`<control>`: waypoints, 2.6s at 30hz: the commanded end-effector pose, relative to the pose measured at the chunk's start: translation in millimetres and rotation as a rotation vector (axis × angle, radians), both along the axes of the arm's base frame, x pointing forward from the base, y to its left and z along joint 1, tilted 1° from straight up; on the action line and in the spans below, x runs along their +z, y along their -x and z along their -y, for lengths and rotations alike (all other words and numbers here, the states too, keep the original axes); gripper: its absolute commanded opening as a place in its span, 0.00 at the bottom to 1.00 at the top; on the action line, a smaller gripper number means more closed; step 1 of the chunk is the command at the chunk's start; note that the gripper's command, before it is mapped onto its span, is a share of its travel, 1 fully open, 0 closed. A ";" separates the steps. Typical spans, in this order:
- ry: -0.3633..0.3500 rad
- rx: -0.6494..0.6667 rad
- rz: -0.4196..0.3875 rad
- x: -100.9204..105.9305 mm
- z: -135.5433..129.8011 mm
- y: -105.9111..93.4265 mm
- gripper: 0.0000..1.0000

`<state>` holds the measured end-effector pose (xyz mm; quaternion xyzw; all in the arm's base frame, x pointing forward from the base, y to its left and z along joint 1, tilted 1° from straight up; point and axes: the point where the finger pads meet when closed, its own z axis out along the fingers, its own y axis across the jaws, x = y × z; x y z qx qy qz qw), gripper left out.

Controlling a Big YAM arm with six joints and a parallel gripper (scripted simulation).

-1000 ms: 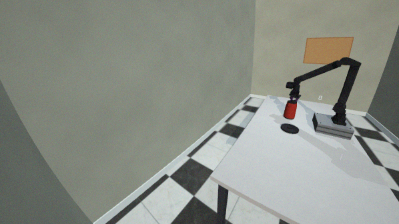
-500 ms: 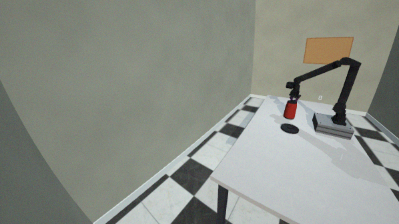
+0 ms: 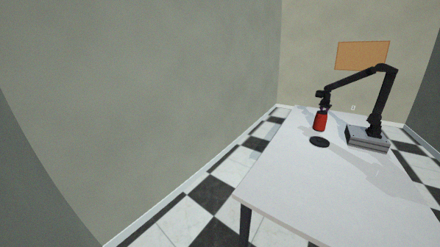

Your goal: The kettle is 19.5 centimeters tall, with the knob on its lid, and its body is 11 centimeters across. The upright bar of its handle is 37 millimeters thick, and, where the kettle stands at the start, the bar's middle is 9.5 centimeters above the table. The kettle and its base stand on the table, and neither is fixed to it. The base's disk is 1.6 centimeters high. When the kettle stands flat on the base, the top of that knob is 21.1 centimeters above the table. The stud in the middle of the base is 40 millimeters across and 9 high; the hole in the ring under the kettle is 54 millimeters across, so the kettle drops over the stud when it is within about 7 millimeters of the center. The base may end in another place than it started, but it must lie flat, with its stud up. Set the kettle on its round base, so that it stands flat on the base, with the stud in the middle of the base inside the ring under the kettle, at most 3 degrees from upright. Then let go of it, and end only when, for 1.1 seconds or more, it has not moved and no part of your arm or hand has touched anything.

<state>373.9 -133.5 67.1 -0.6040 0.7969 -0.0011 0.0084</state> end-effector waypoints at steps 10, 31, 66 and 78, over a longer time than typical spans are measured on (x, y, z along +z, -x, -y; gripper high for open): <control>0.019 0.008 0.066 35.0 3.1 -20.7 0.00; 0.019 0.008 0.069 68.3 4.4 -18.1 0.00; 0.021 0.008 0.074 77.8 5.2 -18.6 0.00; 0.021 0.008 0.074 77.8 5.2 -18.5 0.00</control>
